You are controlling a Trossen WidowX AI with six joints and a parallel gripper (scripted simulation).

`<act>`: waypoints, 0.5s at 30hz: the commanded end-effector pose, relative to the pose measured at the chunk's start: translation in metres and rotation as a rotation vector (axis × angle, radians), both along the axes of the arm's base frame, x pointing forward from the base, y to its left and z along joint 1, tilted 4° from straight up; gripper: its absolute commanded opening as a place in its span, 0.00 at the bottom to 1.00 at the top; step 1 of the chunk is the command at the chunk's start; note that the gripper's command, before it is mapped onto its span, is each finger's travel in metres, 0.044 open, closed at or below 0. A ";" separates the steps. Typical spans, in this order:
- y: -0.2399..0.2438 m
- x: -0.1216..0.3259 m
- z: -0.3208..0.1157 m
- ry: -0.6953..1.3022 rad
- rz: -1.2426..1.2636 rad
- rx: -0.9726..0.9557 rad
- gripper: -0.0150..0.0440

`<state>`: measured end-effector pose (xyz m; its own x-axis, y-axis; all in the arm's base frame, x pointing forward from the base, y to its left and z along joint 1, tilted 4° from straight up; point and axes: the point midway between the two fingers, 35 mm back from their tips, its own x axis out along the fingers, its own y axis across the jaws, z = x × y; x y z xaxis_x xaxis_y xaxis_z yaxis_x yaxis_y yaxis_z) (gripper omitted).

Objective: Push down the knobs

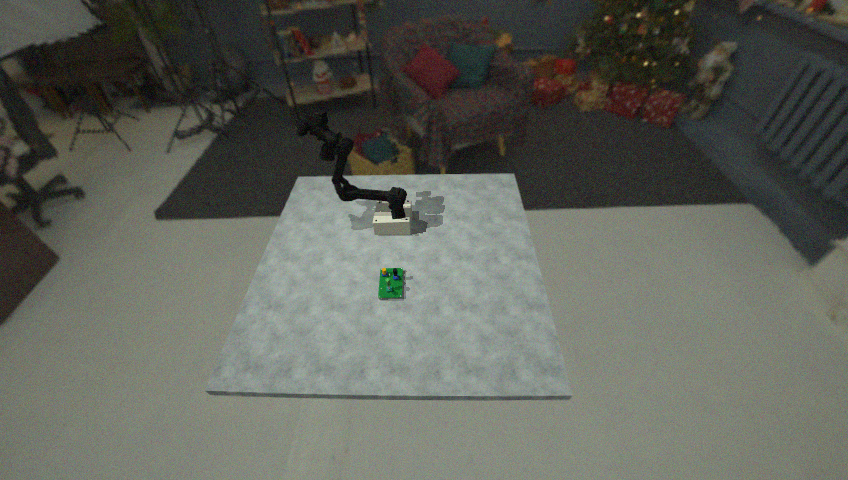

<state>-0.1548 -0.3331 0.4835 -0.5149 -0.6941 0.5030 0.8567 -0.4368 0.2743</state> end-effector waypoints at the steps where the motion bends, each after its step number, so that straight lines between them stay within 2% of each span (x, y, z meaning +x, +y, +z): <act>1: 0.001 0.000 0.001 0.000 0.001 -0.004 0.89; 15: 0.074 0.009 0.062 -0.040 0.082 -0.324 0.26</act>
<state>-0.1464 -0.2744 0.5334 -0.4970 -0.5781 0.6472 0.8673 -0.3075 0.3914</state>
